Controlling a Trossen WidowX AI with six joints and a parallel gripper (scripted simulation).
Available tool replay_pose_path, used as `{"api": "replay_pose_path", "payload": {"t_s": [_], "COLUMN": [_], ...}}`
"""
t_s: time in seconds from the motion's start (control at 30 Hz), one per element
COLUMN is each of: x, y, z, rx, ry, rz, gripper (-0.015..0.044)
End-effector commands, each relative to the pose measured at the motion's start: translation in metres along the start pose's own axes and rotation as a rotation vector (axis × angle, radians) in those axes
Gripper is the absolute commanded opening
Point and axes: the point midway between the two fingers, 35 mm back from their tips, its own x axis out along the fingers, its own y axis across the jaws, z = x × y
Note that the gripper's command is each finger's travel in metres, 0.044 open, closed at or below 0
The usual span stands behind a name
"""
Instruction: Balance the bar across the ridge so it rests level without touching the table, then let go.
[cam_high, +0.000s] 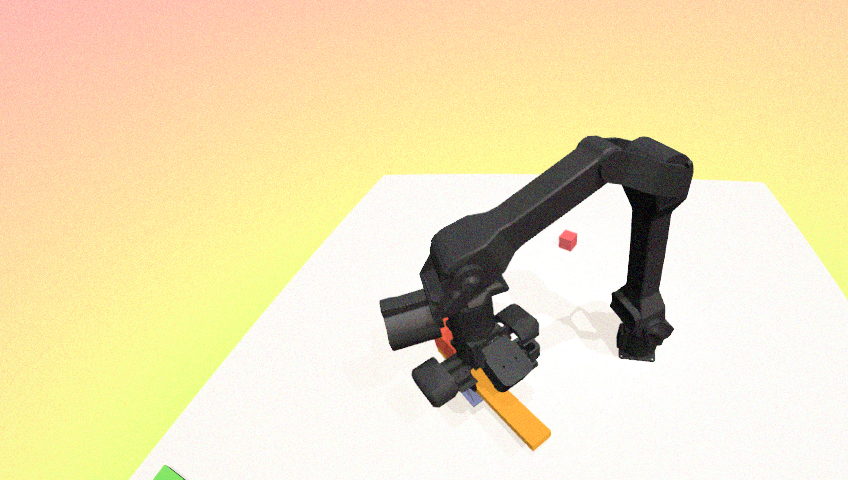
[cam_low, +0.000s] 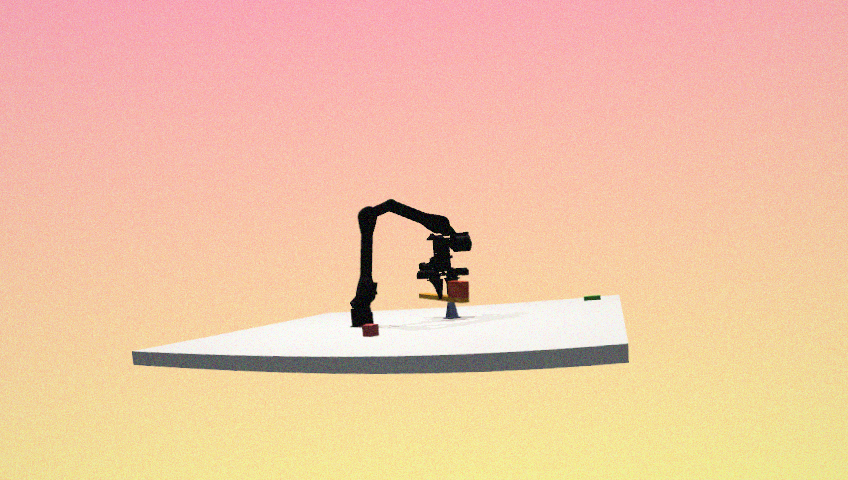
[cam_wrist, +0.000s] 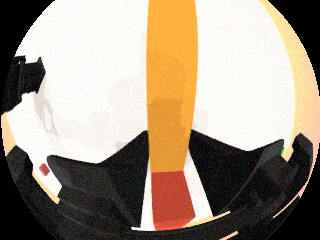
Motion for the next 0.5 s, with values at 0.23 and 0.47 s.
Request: {"api": "replay_pose_path", "payload": {"t_s": [0.23, 0.47], "x": [0.0008, 0.0013], "y": [-0.0006, -0.0006], "z": [-0.0004, -0.0004], "rx": [0.0, 0.0], "ry": [0.001, 0.001], "rz": [-0.003, -0.003], "gripper": [0.0, 0.0]}}
